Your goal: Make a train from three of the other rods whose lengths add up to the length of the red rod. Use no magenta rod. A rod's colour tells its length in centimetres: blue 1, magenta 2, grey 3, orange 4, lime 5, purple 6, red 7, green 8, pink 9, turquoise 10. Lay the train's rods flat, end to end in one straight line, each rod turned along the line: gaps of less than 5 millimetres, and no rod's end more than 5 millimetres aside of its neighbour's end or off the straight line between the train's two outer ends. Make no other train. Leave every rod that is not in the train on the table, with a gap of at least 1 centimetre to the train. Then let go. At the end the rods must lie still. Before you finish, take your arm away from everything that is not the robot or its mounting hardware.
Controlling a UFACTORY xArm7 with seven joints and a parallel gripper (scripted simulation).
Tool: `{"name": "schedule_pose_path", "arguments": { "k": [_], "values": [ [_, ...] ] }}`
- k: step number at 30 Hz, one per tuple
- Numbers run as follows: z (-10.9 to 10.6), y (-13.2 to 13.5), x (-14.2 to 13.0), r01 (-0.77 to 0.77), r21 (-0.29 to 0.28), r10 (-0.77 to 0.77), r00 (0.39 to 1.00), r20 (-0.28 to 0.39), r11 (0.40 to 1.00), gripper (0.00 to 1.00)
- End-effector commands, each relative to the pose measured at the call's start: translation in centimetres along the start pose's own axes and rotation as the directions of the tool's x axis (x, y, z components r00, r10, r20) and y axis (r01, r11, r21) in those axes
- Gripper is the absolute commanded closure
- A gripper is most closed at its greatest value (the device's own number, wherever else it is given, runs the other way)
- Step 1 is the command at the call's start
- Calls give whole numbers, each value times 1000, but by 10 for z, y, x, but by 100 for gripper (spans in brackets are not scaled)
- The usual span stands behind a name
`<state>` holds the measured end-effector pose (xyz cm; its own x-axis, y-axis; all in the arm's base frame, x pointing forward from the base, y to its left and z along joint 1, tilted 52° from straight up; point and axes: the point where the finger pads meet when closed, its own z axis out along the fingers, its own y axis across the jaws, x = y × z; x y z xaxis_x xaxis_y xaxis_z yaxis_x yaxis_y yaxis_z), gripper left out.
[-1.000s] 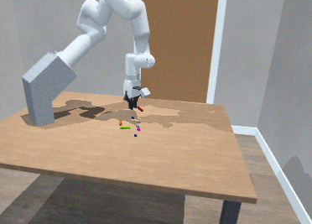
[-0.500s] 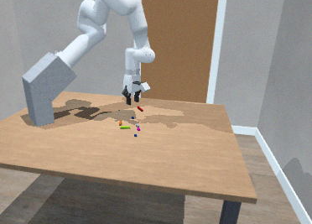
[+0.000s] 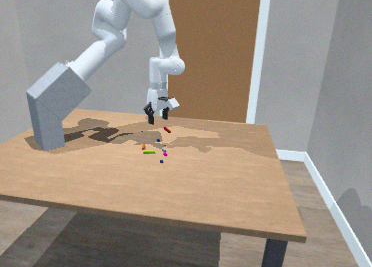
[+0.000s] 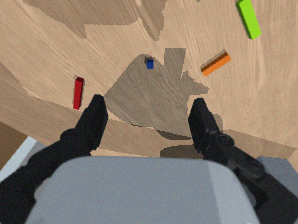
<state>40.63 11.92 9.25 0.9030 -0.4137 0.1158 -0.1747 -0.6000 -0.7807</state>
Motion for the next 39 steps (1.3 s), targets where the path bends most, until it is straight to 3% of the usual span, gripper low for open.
{"name": "schedule_pose_path", "arguments": {
  "k": [1,5,9,10,17,24,26,27,30,39],
  "values": [
    [0,0,1,-3,0,3,1000,-2,1000,0],
    [1,6,23,-183,0,183,983,-10,983,0],
    [1,9,29,-240,1,240,971,-12,971,0],
    [2,14,43,-357,2,357,934,-14,934,0],
    [4,29,68,-580,5,580,814,-15,815,0],
    [8,48,94,-786,6,786,619,-12,619,0],
    [8,48,94,-786,6,786,619,-12,619,0],
    [10,57,104,-852,6,852,523,-10,523,0],
    [11,64,111,-895,6,895,447,-9,447,0],
    [17,96,139,-995,3,995,96,-3,96,0]
  ]
}}
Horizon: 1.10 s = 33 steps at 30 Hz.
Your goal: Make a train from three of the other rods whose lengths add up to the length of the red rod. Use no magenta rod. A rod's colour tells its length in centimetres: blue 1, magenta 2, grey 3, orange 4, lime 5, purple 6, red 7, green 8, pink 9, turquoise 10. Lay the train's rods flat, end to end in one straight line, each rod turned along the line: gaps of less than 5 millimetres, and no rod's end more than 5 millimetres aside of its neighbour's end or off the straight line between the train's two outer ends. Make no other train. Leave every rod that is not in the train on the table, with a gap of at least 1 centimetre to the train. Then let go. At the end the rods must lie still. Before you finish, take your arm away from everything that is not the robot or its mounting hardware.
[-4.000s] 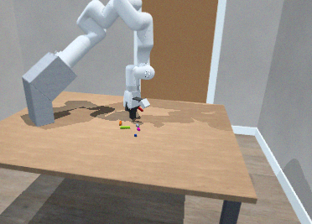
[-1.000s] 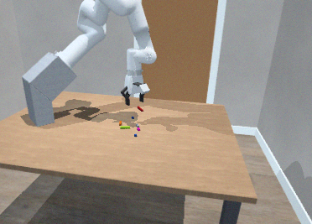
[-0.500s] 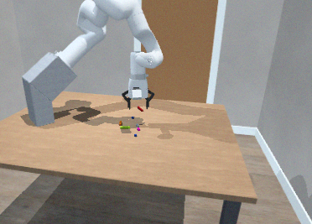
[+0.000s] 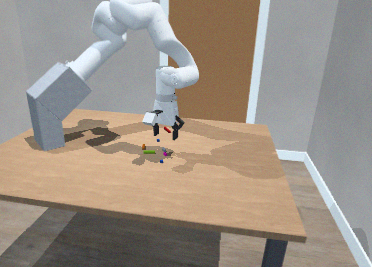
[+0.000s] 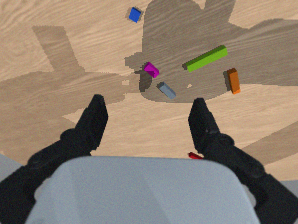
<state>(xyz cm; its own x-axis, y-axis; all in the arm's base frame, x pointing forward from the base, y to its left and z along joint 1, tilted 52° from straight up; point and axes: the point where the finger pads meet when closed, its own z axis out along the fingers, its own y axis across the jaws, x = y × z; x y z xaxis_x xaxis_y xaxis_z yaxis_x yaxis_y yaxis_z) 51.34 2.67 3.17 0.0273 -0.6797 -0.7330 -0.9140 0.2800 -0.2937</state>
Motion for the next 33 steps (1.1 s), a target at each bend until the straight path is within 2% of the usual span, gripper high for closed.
{"name": "schedule_pose_path", "arguments": {
  "k": [1,4,5,9,12,13,33],
  "values": [
    [2,-10,18,-166,-11,166,986,0,986,0],
    [3,-12,22,-206,-11,206,979,0,979,0],
    [5,-16,33,-300,-11,300,954,-1,954,0],
    [7,-22,48,-428,-11,428,904,-1,904,0],
    [8,-23,51,-449,-10,449,893,-1,893,0],
    [8,-23,51,-449,-10,449,893,-1,893,76],
    [8,-23,51,-449,-10,449,893,-1,893,76]
  ]
}}
